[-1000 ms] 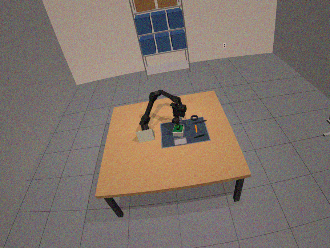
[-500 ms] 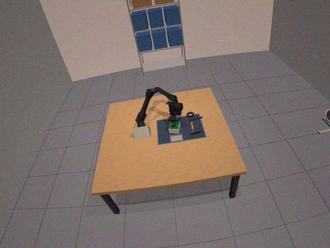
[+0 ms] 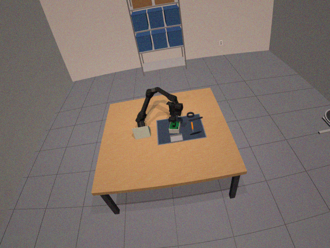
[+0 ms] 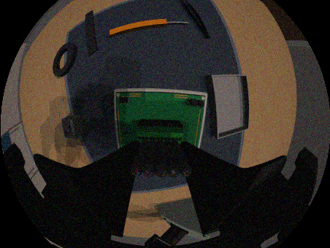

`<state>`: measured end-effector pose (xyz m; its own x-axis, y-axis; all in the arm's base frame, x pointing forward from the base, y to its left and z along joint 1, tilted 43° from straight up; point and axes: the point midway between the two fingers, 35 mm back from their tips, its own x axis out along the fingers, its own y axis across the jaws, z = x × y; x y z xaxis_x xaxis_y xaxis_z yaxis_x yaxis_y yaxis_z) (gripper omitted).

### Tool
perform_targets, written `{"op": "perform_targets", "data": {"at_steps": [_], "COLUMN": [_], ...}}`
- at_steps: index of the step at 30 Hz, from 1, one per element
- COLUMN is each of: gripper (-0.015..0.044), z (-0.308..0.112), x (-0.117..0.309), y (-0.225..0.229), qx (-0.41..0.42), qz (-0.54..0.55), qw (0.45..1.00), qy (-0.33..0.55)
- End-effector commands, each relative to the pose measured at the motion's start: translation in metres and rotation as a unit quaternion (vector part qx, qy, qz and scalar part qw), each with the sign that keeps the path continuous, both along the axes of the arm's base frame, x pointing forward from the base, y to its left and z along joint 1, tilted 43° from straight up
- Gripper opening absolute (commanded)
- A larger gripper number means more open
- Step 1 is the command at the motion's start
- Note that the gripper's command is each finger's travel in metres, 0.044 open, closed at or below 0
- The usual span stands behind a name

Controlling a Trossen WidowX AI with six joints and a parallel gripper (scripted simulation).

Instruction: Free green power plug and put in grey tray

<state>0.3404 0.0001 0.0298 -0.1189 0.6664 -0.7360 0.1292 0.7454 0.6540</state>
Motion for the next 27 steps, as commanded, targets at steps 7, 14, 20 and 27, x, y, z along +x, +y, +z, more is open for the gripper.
{"op": "perform_targets", "data": {"at_steps": [7,14,20,27], "gripper": [0.0000,0.0000,0.0000,0.0000], "z": [-0.001,0.006,0.020,0.018], "x": [-0.001,0.000,0.003,0.002], "y": [0.000,-0.005,-0.009,-0.021], "qx": [0.000,-0.002,-0.041,0.013], "qz": [-0.002,-0.001,0.006,-0.005], "qw": [1.000,1.000,0.999,1.000], "qy": [0.003,0.003,0.004,0.003]}}
